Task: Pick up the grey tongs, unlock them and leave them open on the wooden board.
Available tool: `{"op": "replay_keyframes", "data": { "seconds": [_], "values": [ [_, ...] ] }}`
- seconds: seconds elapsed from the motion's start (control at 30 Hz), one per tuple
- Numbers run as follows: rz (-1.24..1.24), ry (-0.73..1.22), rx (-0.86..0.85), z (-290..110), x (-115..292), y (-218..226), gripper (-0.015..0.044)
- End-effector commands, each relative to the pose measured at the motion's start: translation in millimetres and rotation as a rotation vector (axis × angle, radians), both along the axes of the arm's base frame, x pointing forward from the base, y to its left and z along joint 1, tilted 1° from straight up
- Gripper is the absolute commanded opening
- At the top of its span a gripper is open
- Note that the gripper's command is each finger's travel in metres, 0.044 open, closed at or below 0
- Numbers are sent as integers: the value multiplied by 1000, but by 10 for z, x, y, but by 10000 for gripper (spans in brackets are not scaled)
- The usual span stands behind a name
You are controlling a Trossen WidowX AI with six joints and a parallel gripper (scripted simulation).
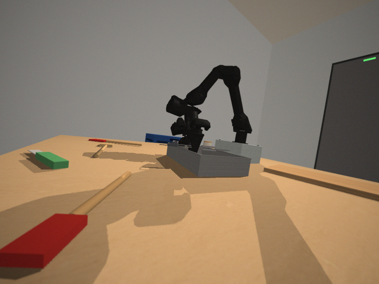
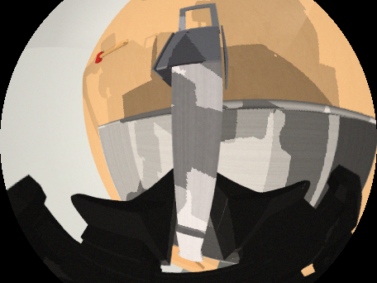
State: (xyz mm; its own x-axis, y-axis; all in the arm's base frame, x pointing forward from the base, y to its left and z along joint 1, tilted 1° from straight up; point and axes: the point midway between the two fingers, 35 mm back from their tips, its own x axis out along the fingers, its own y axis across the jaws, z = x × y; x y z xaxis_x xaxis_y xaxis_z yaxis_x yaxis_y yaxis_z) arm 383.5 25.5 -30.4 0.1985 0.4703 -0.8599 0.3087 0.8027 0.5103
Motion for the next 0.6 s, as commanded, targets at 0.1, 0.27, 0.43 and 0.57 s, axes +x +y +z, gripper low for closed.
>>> {"op": "replay_keyframes", "data": {
  "seconds": [0.1, 0.27, 0.43, 0.57],
  "values": [
    [1, -1, 1, 6, 3, 0, -82],
    [-1, -1, 0, 263, 21, -4, -150],
    [-4, 1, -1, 771, -8, -4, -150],
    [-4, 1, -1, 771, -8, -4, -150]
  ]
}}
